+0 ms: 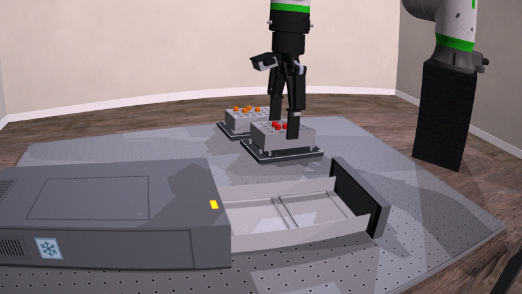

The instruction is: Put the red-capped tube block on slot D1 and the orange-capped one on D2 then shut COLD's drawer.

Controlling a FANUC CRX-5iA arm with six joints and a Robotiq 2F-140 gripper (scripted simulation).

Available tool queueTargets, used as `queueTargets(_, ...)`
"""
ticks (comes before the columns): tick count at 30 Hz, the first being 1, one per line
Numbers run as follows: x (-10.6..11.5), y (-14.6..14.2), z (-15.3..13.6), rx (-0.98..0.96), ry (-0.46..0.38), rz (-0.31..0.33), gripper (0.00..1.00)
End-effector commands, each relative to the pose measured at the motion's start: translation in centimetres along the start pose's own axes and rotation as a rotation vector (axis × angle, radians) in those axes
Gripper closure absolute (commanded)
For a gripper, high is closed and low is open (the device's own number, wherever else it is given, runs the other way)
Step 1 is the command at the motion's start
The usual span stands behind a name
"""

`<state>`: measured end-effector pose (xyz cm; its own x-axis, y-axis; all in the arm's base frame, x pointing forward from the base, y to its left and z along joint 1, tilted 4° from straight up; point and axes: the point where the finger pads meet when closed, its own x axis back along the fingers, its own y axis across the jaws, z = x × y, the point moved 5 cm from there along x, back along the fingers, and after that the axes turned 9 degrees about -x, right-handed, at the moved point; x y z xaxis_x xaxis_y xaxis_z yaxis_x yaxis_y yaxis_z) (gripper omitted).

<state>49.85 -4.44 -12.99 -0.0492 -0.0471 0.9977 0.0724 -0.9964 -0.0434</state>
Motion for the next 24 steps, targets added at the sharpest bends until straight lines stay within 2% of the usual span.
queueTargets(1, 0.02, 0.01, 0.07, 0.0, 0.001, 0.0, 0.9)
queueTargets(24, -0.33, 0.01, 0.07, 0.0, 0.001, 0.0, 0.9)
